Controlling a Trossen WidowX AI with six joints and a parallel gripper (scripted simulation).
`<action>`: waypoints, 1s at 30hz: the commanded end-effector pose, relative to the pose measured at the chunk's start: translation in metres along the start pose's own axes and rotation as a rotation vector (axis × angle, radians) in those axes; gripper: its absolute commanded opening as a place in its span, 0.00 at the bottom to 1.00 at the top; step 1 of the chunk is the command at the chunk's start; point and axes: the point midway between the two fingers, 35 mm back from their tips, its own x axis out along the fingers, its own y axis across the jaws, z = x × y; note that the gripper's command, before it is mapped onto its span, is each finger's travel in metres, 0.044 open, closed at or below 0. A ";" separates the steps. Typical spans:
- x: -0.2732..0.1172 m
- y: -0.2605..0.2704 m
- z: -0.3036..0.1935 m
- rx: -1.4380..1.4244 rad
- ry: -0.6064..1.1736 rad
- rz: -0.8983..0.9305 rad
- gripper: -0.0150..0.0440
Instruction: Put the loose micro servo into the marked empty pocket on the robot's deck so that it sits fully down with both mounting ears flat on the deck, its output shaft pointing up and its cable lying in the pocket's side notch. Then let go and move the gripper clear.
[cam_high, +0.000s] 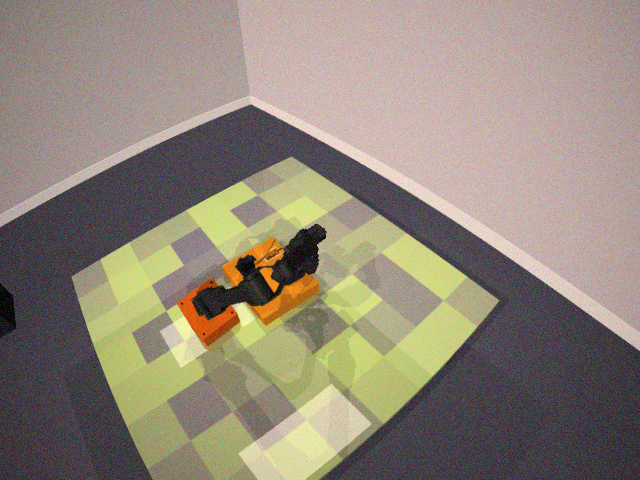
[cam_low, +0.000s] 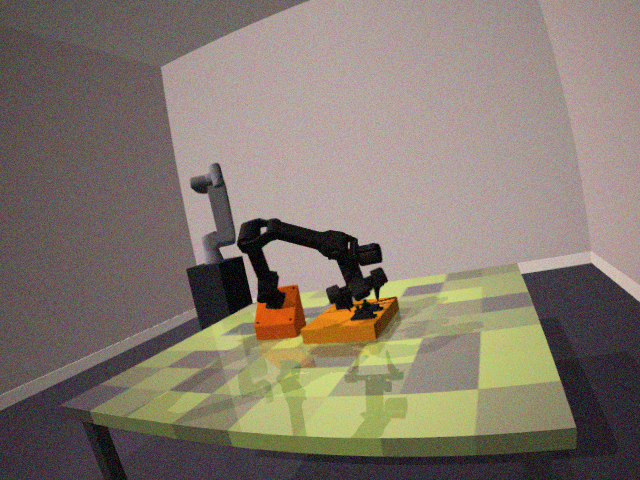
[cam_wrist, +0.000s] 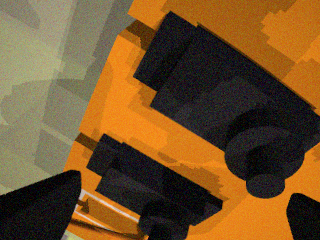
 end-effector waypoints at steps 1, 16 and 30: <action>0.001 0.000 -0.016 -0.098 -0.012 -0.035 1.00; 0.001 -0.004 -0.094 -0.566 -0.065 -0.182 1.00; -0.003 -0.019 -0.150 -0.997 -0.162 -0.321 1.00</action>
